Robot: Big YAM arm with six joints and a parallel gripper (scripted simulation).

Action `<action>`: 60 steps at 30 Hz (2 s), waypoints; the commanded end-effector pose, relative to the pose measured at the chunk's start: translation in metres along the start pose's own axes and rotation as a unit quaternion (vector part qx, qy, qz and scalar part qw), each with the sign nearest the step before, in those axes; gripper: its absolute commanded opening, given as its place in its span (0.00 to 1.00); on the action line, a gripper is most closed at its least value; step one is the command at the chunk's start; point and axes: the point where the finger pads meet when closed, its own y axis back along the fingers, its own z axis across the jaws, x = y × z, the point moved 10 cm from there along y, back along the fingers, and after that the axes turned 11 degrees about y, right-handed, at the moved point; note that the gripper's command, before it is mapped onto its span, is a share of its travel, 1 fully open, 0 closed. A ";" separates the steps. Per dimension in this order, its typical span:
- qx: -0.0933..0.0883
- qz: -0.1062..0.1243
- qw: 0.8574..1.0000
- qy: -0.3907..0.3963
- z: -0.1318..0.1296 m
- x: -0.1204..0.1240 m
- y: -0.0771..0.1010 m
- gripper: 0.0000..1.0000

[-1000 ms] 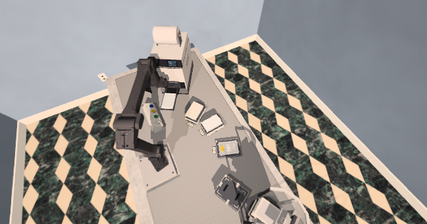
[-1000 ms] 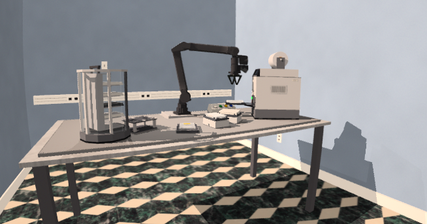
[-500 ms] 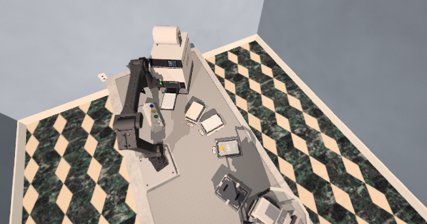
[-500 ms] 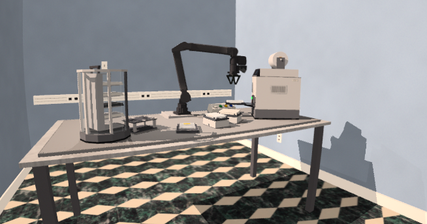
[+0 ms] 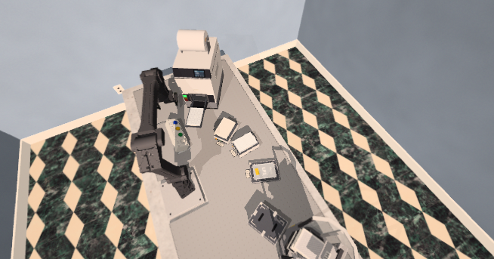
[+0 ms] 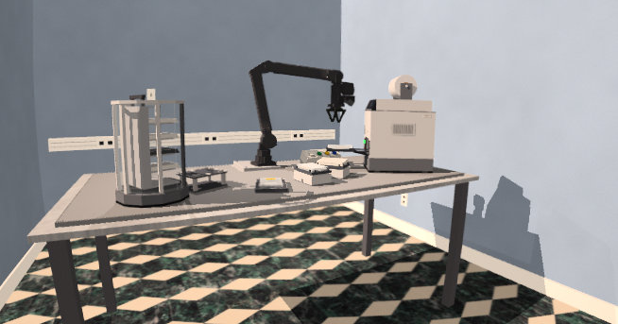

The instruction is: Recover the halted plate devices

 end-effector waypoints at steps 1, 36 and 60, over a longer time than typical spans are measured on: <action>0.008 -0.028 1.000 -0.009 0.010 -0.018 0.020 1.00; 0.018 -0.030 0.941 0.336 0.008 -0.016 0.025 1.00; 0.025 -0.025 0.838 0.544 0.008 -0.016 0.025 1.00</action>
